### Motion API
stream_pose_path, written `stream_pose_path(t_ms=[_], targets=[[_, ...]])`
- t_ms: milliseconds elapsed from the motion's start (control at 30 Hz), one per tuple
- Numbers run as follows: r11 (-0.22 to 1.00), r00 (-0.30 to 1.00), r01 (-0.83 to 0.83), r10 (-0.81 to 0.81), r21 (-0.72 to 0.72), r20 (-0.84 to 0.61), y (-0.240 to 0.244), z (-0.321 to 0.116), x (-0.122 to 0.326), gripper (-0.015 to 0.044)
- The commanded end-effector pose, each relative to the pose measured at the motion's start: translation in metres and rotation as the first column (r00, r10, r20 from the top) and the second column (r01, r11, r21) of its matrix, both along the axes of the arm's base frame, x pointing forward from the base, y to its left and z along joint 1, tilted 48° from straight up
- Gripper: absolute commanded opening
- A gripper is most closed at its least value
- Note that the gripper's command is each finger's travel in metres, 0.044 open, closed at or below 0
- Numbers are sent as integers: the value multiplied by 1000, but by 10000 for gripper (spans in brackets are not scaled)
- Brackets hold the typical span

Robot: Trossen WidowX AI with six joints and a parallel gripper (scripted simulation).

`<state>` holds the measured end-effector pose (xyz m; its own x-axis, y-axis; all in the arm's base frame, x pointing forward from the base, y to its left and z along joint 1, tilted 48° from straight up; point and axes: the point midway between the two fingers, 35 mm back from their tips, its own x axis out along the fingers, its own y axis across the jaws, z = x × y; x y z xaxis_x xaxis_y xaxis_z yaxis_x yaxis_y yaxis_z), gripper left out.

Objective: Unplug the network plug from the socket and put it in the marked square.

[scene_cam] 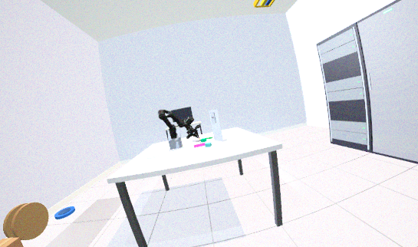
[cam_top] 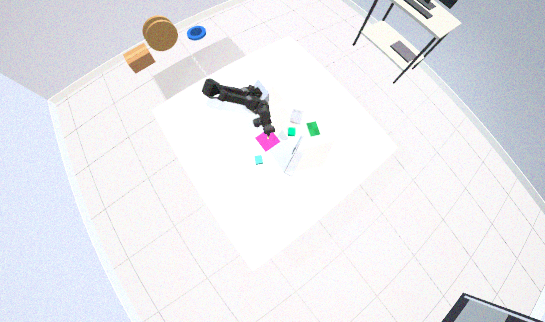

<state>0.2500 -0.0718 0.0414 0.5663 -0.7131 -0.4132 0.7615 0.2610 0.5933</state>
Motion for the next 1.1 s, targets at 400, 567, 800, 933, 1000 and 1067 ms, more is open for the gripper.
stream_pose_path(t_ms=[400,567,800,933,1000,1067], targets=[[1000,1000,-1,1,3,-11,-8,-11,2,0],[1000,1000,0,0,4,-12,-10,-14,2,0],[1000,1000,0,0,5,-12,-14,-17,2,0],[1000,1000,0,0,5,-12,-16,-19,2,0],[1000,1000,0,0,5,-12,-17,-20,2,0],[1000,1000,0,0,5,-12,-18,-21,2,0]])
